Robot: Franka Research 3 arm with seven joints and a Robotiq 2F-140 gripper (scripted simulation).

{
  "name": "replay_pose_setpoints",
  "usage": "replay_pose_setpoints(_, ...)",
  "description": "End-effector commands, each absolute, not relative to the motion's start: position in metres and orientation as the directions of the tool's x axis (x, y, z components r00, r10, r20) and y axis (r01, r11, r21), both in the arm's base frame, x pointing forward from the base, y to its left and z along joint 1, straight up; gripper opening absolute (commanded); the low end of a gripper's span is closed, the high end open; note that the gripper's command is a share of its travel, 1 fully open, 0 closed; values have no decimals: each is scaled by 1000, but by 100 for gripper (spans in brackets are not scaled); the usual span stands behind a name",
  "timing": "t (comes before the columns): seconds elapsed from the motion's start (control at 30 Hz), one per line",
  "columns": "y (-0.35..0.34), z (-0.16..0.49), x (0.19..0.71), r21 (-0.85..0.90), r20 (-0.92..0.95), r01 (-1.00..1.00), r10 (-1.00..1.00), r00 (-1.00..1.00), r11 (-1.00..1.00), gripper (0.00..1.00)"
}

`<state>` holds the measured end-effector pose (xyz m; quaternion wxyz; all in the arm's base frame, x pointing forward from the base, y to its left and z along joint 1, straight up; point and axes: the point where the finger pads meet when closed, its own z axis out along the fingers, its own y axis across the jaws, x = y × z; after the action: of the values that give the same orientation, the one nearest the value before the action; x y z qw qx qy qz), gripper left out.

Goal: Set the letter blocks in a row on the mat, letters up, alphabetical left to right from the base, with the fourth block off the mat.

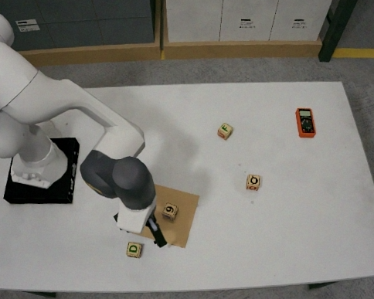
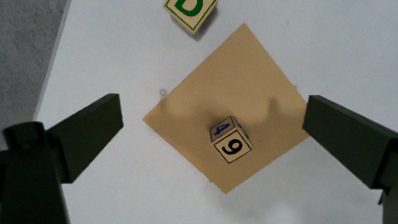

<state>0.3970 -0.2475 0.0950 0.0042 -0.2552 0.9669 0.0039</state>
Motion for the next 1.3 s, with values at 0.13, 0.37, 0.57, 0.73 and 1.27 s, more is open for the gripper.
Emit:
replay_pose_setpoints(0.13,-251,96,396,-5,-7,-316,-316,-949,949,100)
replay_pose_setpoints(0.37,-254,95,393,-5,-8,-222,-222,-975,975,100)
replay_pose_setpoints(0.57,-257,95,391,-4,-8,-145,-145,-989,989,100)
replay_pose_setpoints(0.73,-259,94,389,-4,-8,-76,-76,-997,997,100)
replay_pose_setpoints(1.27,-265,93,382,-2,-9,141,141,-990,990,100)
